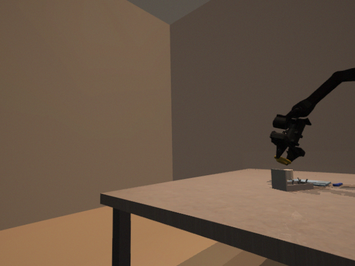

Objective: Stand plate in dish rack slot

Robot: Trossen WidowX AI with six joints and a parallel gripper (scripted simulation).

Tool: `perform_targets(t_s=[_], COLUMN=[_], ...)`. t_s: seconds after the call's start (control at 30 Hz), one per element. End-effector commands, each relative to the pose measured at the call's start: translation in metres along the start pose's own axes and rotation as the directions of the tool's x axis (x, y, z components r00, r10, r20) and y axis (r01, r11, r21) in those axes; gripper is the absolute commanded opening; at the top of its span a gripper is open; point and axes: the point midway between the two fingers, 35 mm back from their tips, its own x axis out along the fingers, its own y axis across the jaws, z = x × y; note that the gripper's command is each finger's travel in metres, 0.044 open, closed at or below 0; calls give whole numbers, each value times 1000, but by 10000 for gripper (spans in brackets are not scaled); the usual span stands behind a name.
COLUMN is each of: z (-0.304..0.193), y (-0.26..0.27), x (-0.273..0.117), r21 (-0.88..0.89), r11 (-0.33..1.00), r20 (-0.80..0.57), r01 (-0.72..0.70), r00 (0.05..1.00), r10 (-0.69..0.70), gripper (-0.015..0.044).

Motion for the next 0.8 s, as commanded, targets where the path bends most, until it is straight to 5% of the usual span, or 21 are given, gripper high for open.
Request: perform_targets(t_s=[0.0, 0.77], z=[2, 3], y=[-5, -20], x=[13, 44], r21=[-45, -458], r11=[997, 829], r20=[22, 208], r01=[-63, -321], r00=[998, 868], r10=[64, 451], gripper=[0, 0])
